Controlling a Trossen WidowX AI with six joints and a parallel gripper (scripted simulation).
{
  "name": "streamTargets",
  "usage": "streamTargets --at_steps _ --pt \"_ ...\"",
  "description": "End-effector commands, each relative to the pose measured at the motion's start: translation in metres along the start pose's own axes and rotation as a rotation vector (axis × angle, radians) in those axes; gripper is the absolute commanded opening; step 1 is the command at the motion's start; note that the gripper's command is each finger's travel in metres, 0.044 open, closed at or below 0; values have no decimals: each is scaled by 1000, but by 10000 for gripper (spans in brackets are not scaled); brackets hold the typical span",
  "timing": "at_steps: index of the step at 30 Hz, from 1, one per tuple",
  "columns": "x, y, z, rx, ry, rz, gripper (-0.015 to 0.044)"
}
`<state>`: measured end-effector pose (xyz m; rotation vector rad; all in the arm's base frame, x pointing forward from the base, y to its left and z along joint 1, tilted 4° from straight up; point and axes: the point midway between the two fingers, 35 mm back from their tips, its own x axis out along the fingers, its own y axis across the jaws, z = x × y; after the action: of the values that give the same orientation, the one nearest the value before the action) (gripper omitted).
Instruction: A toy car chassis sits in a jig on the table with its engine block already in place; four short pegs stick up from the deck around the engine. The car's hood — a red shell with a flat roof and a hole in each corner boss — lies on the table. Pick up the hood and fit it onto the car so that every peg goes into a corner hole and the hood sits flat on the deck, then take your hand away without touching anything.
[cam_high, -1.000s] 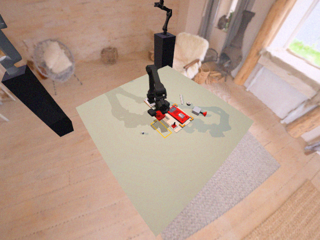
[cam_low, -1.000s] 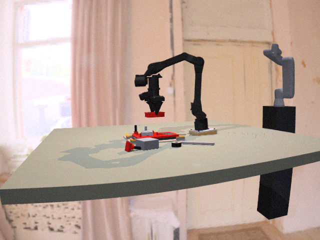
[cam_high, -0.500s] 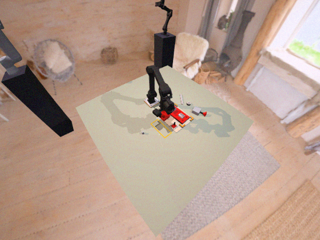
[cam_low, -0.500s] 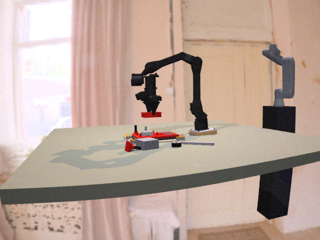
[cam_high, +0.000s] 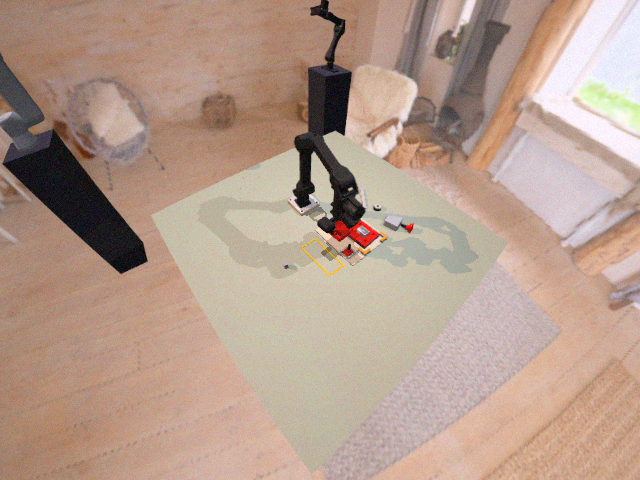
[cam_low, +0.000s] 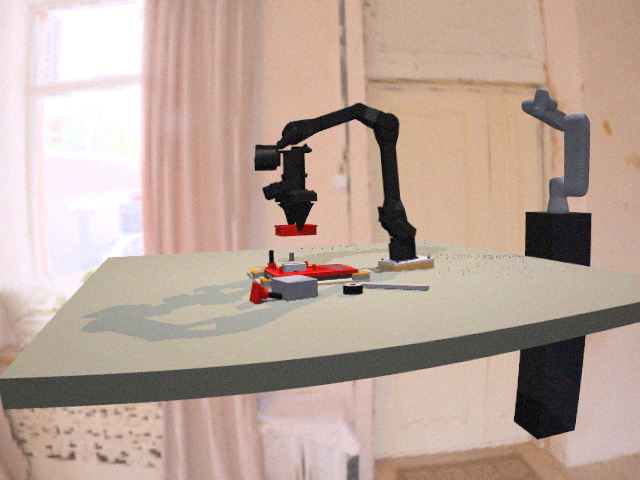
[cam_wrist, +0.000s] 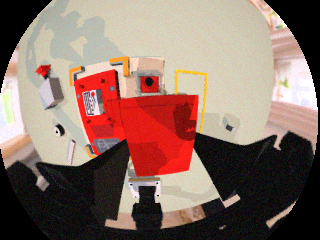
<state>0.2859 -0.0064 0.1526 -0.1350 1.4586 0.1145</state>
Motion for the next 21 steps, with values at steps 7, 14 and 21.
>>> streamTargets --at_steps 7,14,21 --pt "0 25 15 0 3 -1 0" --pt "0 46 25 -3 2 2 0" --pt "0 68 33 -3 -3 4 0"
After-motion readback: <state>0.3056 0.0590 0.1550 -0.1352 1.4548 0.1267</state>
